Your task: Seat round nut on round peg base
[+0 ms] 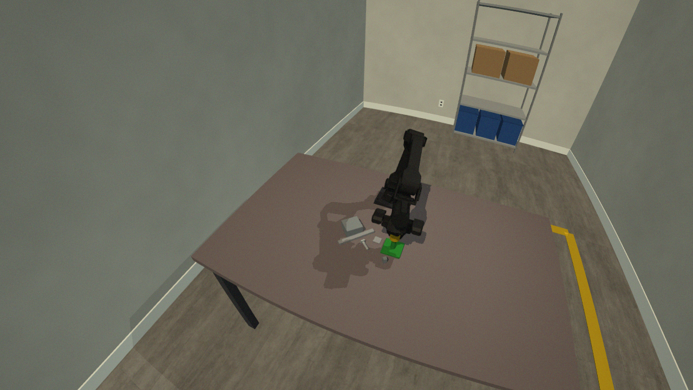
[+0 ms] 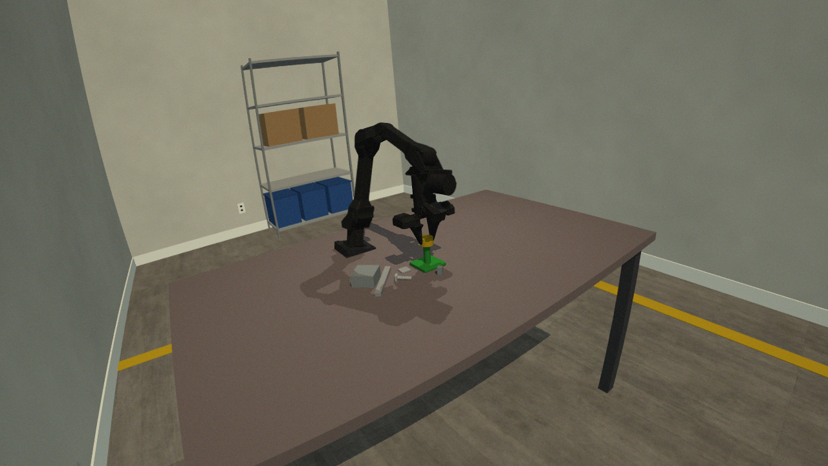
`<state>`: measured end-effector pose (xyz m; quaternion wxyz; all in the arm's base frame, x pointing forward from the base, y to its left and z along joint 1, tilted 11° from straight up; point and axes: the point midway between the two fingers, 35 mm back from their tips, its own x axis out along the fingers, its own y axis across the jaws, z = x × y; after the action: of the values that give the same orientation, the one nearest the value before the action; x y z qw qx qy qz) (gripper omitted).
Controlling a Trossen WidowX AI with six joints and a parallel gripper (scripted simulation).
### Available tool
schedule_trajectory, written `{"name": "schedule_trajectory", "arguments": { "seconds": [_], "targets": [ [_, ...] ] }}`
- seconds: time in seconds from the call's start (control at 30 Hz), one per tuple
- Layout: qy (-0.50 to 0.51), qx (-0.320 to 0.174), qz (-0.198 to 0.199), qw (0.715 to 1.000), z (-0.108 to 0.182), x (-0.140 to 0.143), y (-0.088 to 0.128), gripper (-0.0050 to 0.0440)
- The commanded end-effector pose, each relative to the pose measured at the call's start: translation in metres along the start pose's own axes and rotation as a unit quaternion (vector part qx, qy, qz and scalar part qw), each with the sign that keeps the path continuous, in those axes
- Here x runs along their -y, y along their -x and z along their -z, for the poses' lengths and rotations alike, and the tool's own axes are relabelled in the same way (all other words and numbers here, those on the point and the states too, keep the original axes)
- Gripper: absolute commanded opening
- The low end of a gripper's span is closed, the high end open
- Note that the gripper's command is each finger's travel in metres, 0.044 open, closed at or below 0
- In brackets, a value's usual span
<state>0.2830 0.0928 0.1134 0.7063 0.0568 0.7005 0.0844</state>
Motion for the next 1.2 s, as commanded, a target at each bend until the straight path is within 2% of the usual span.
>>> {"name": "schedule_trajectory", "arguments": {
  "seconds": [0.0,1.17],
  "targets": [
    [0.0,0.008,-0.002,1.0,-0.0011,-0.0009,0.0022,-0.005],
    [0.0,0.008,-0.002,1.0,-0.001,-0.0009,-0.0011,-0.005]
  ]
}}
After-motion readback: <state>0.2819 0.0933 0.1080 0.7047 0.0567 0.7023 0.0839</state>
